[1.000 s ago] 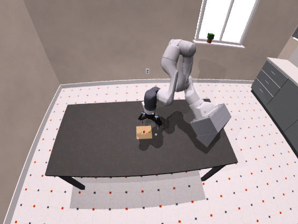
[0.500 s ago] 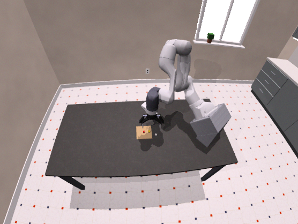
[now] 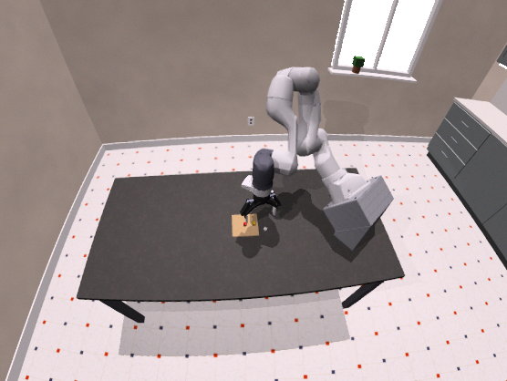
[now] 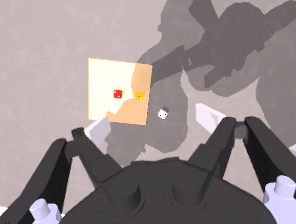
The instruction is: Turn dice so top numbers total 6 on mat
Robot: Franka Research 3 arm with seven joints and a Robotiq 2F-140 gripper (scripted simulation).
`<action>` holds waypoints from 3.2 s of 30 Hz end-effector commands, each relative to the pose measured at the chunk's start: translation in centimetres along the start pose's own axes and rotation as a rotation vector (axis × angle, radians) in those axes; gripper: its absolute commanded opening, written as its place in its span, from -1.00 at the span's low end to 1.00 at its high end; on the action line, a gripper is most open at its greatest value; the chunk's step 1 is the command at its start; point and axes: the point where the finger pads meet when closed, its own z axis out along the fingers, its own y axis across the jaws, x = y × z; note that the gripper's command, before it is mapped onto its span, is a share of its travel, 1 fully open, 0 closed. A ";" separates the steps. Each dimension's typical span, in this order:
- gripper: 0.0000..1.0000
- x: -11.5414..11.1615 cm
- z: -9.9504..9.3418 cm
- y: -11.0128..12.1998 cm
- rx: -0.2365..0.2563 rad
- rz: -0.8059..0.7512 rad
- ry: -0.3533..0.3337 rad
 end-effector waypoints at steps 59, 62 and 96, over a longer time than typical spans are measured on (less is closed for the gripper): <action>-0.63 -2.4 0.3 2.7 0.038 -0.874 -0.006; -0.63 -2.4 0.3 2.7 0.038 -0.874 -0.006; -0.63 -2.4 1.6 2.7 0.036 -0.875 -0.006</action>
